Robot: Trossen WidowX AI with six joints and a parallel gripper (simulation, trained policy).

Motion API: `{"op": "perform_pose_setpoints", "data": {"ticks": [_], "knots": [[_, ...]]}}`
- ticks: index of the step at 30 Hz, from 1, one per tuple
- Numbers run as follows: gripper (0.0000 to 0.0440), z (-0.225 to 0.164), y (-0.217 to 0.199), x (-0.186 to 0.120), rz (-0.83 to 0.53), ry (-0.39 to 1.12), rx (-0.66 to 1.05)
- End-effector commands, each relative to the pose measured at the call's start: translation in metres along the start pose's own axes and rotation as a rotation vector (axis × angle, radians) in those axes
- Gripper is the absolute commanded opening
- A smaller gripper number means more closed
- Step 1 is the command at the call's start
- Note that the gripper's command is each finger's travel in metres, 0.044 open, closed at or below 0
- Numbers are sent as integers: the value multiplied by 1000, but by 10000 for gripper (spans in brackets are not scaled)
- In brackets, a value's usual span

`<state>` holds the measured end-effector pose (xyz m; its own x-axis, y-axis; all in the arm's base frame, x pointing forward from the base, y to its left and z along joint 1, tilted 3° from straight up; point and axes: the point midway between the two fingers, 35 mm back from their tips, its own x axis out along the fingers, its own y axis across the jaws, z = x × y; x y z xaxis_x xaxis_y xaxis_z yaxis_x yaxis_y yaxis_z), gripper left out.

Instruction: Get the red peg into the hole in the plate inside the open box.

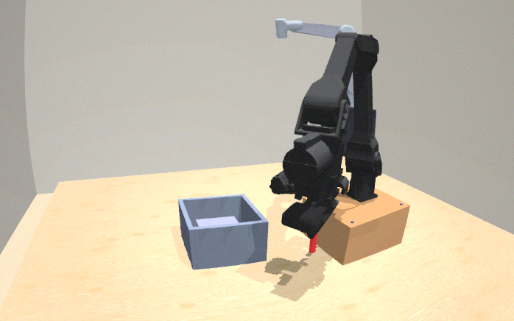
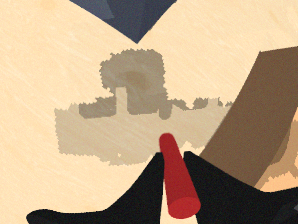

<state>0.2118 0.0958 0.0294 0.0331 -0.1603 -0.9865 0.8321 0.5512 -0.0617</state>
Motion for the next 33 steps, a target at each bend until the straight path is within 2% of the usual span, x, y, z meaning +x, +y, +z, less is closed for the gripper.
{"op": "perform_pose_setpoints", "data": {"ticks": [1,19,33], "knots": [[1,10,3,-11,21,-28,-20],[0,78,23,-63,92,-134,-52],[0,140,22,-62,99,-139,24]]}}
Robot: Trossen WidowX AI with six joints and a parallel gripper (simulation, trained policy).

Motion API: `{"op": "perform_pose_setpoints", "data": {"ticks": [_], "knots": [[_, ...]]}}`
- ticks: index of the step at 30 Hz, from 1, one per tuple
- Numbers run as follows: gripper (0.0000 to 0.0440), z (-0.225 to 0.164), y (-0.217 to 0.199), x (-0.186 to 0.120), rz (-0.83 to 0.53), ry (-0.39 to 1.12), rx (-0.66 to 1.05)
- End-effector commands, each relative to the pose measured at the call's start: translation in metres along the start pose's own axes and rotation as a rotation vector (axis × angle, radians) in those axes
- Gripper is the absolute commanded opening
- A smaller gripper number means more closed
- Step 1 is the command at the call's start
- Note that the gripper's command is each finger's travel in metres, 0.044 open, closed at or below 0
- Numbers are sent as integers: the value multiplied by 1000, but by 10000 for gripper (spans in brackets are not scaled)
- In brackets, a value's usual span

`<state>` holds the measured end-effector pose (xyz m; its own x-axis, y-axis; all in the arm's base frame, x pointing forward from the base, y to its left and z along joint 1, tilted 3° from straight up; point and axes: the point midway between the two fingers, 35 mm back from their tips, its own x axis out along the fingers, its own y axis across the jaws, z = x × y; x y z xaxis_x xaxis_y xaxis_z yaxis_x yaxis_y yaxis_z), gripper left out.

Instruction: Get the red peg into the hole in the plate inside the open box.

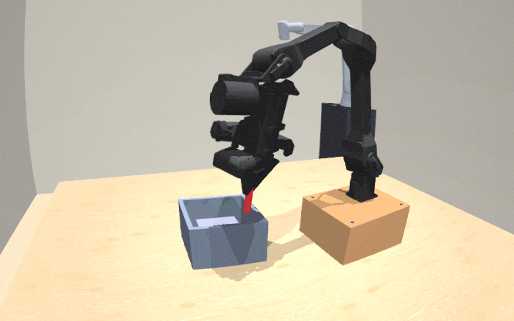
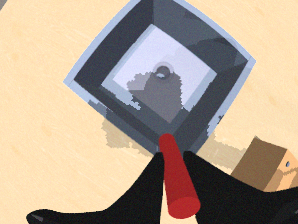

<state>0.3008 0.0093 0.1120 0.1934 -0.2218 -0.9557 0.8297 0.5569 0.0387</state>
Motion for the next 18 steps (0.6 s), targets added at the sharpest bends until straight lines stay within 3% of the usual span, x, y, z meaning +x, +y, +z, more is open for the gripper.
{"op": "perform_pose_setpoints", "data": {"ticks": [1,18], "knots": [[0,11,0,5,0,4,14],[0,59,-1,44,-4,39,87]]}}
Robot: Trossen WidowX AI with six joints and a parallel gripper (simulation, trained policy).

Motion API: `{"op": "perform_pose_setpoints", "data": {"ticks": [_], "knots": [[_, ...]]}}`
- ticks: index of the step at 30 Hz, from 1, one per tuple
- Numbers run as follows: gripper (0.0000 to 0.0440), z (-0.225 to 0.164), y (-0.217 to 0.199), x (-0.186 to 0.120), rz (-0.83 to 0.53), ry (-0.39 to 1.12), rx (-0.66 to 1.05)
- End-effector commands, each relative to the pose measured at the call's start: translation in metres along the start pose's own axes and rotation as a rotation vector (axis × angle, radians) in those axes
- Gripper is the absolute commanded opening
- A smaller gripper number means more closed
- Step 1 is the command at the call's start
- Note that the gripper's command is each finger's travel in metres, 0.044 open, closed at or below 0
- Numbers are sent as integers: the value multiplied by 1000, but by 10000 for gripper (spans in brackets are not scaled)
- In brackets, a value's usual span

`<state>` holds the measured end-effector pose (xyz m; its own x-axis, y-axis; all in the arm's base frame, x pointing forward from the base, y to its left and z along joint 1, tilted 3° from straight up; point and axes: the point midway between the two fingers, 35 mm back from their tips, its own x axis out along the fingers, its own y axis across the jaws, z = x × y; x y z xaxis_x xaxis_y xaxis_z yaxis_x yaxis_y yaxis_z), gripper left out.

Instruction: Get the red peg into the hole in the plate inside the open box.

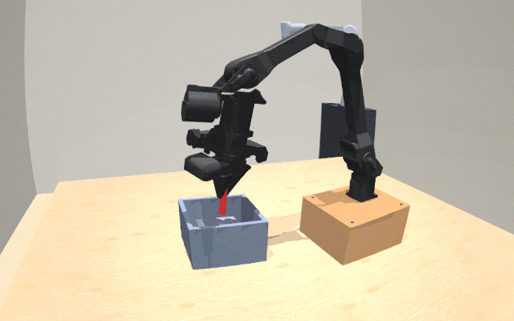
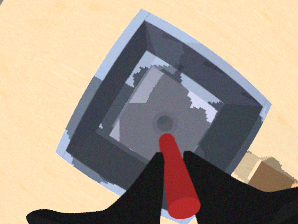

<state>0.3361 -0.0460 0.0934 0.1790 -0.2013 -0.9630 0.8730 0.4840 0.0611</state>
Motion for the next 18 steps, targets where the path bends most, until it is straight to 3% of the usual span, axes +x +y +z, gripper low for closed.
{"op": "perform_pose_setpoints", "data": {"ticks": [1,6,10,12,18], "knots": [[0,3,1,10,-4,17,0],[23,4,1,29,-20,41,-8],[115,5,0,42,-36,55,-28],[138,6,-1,47,-51,63,-46],[287,23,10,55,-39,50,-62]]}}
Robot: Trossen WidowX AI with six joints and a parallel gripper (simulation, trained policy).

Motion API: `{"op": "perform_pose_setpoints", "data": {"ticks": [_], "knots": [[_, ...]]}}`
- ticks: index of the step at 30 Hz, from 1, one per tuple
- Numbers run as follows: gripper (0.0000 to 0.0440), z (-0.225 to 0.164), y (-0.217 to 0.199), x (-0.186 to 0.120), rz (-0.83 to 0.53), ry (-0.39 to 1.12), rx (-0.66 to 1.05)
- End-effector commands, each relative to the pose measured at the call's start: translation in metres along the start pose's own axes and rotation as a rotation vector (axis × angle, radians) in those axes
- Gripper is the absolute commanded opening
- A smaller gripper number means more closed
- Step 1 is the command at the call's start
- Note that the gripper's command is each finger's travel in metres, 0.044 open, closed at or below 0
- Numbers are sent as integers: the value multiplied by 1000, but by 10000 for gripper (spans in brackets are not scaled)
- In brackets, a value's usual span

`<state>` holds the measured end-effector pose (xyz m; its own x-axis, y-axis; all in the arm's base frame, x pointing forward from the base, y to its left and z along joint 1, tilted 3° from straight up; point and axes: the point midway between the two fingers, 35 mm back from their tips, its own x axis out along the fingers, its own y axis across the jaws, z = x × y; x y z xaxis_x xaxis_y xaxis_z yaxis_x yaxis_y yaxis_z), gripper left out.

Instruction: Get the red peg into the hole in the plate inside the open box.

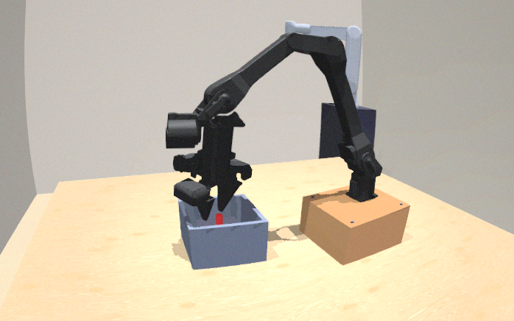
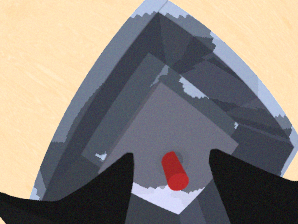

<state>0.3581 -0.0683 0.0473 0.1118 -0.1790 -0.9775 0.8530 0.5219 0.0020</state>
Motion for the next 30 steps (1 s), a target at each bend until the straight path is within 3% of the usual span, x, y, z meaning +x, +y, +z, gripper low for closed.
{"op": "perform_pose_setpoints", "data": {"ticks": [1,8,21,30], "knots": [[307,10,5,1,10,-9,-9],[440,34,15,0,33,-49,-16],[440,86,21,-9,91,-174,37],[440,87,21,-9,92,-175,37]]}}
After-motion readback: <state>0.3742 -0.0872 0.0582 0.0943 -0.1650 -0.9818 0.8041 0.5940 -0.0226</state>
